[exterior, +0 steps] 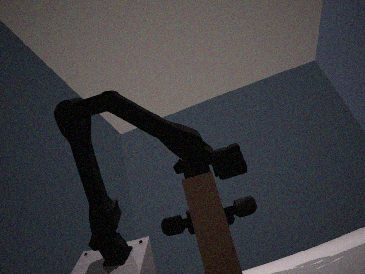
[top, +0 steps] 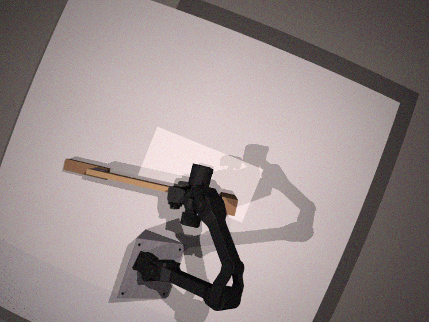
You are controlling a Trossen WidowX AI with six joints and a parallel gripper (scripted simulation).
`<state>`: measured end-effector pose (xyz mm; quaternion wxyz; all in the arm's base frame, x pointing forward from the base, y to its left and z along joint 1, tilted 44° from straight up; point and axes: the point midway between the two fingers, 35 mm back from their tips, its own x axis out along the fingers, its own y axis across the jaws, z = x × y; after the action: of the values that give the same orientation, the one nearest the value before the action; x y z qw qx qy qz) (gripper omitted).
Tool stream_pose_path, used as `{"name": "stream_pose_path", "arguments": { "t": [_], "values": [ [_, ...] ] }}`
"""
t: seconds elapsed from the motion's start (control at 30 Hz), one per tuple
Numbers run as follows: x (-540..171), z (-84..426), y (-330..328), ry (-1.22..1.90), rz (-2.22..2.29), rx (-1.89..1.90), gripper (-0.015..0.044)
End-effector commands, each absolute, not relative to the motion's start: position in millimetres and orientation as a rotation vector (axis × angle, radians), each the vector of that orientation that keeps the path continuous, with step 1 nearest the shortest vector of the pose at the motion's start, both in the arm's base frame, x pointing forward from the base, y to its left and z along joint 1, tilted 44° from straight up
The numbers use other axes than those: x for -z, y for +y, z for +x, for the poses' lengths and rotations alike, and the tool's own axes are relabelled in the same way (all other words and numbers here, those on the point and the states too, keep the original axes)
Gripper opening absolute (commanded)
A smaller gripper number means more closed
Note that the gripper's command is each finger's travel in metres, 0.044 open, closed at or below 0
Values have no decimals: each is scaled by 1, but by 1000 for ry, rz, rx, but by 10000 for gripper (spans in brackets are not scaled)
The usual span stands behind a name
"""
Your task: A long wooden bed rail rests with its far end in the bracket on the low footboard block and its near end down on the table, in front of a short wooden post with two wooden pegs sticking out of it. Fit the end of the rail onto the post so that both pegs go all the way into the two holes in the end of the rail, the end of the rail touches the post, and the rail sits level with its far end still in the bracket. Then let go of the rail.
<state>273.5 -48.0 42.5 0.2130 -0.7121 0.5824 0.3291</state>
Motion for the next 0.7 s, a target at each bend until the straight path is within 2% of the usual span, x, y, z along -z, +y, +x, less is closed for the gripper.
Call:
{"name": "stream_pose_path", "arguments": {
  "t": [0.0,0.67],
  "values": [
    [-42,275,-47,1610,-1980,-906,0],
    [-43,274,-50,1610,-1980,-906,0]
  ]
}}
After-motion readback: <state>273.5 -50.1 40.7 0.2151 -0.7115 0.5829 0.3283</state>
